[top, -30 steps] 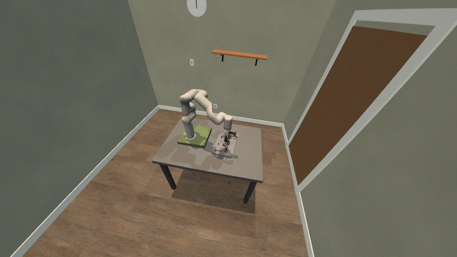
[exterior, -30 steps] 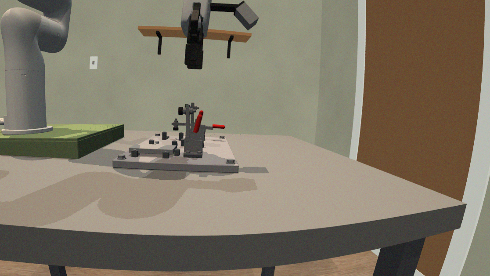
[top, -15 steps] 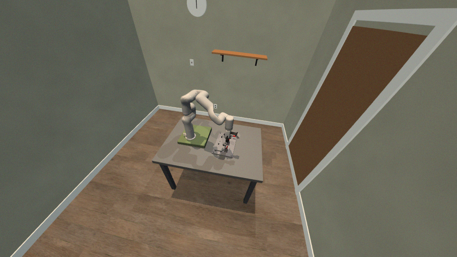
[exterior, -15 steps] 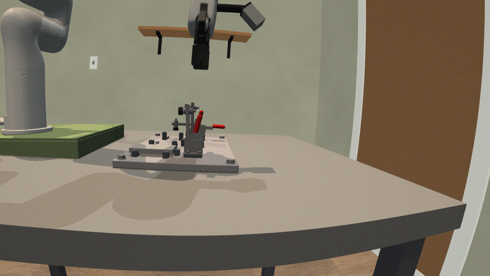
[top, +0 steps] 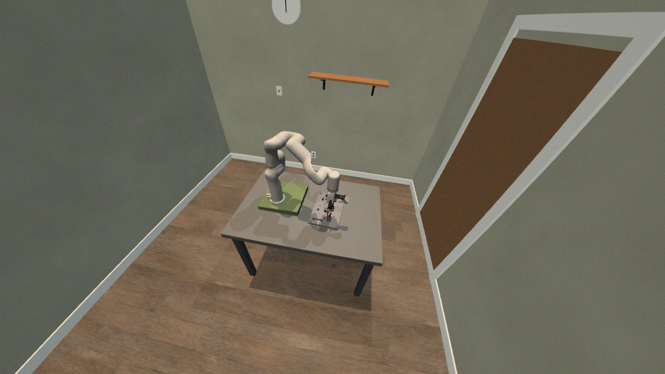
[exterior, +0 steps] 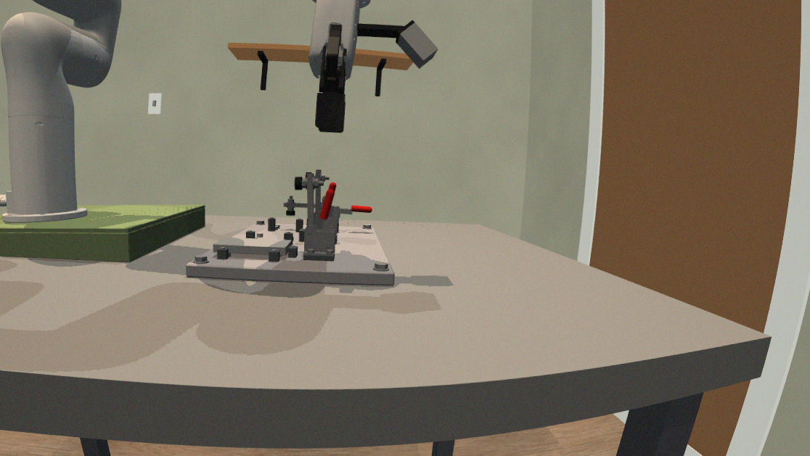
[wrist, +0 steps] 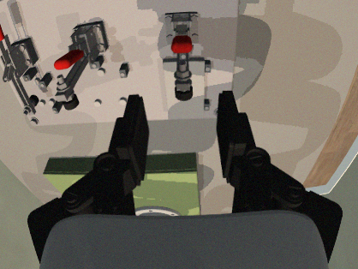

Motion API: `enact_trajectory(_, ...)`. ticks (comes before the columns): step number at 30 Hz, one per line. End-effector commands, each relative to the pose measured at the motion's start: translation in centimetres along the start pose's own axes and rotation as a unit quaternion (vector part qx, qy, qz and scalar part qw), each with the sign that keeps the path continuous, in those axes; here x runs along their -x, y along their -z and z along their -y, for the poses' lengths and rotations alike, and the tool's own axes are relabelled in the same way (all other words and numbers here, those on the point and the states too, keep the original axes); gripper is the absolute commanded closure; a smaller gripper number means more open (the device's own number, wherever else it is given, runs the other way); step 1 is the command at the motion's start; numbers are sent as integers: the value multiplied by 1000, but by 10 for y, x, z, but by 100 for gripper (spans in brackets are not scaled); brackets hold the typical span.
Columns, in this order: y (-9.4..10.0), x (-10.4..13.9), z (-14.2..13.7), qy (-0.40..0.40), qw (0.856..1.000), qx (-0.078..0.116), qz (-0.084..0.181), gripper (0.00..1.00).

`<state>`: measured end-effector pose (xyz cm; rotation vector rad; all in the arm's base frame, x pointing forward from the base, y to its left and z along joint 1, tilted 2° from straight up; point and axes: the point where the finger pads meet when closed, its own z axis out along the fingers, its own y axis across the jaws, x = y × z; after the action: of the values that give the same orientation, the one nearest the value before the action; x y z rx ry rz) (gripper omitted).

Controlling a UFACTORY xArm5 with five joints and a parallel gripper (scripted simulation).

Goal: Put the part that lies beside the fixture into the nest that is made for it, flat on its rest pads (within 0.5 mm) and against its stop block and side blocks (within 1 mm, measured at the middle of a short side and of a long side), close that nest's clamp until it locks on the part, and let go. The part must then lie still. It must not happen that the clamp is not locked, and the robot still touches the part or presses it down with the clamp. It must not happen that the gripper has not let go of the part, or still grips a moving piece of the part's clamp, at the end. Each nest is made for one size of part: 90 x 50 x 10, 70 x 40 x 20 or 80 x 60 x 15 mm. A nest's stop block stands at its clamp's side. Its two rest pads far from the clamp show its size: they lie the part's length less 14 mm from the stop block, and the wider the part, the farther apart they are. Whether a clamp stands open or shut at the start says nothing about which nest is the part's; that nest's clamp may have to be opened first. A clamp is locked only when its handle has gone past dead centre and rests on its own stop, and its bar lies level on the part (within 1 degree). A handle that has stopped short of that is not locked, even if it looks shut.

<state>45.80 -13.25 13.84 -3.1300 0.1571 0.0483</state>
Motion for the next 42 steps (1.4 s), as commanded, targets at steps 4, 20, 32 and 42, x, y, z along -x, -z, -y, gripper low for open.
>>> enact_trajectory(4,-26,-1,0,0,1000,0,-1,53)
enact_trajectory(20,-68,-1,-1,0,1000,0,-1,53)
enact_trajectory(32,-73,-1,-1,0,1000,0,-1,53)
enact_trajectory(42,-73,-1,-1,0,1000,0,-1,53)
